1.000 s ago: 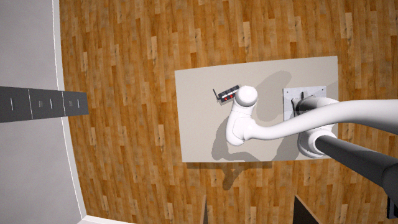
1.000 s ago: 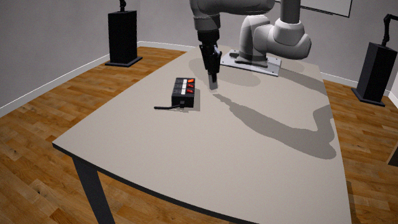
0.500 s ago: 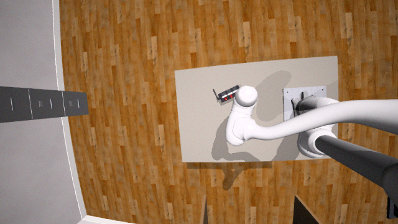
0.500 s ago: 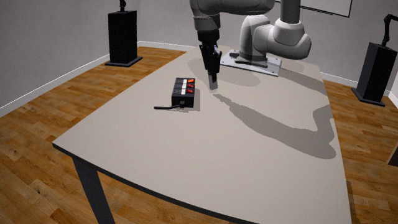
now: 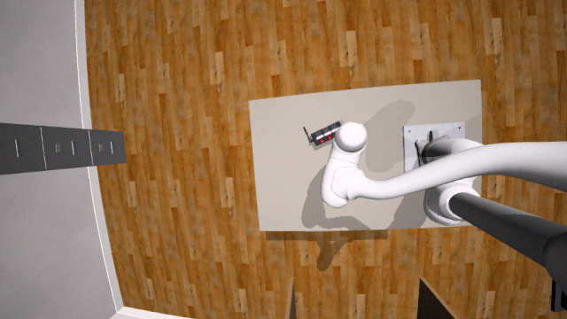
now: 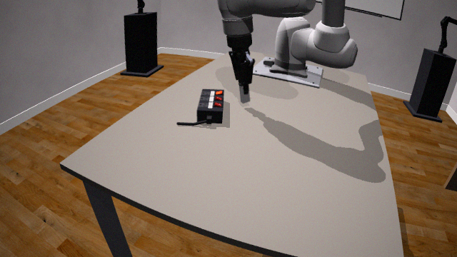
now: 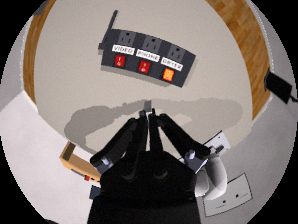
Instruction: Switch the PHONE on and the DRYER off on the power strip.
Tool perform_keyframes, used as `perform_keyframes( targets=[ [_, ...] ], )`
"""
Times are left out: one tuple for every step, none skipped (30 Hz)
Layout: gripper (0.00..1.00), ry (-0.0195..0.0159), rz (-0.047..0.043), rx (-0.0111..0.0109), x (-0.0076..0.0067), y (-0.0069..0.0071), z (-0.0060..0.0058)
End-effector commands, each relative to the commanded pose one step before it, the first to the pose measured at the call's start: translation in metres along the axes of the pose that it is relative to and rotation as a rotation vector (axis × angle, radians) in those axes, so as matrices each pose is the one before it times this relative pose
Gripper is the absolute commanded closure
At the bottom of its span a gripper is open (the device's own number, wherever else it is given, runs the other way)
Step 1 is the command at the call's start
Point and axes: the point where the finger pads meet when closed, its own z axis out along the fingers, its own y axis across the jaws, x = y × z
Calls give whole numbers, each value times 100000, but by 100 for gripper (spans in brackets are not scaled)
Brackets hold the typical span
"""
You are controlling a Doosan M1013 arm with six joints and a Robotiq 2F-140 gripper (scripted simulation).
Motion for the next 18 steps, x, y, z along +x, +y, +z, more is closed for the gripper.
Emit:
perform_keyframes(
  targets=[
    [100,-1,-6,21,-3,-3,-8],
    [100,0,0,0,0,0,0],
    [100,0,0,0,0,0,0],
    [100,0,0,0,0,0,0],
    [100,0,0,0,0,0,0],
    [100,0,0,0,0,0,0],
    [100,-1,-1,2,-10,-5,-101],
    [100,-6,-4,13,-58,-27,-567],
    [100,-10,-8,20,-136,-45,-1171],
    [100,-7,-7,15,-230,-39,-1649],
    [100,0,-1,0,-309,-9,-1835],
    [100,0,0,0,0,0,0],
    [100,0,0,0,0,0,0],
    [100,8,5,-15,-329,22,-1667],
    [100,10,8,-19,-264,34,-1195],
    [100,6,5,-12,-137,22,-582],
    [100,1,1,-2,-25,4,-103],
    [100,0,0,0,0,0,0]
  ],
)
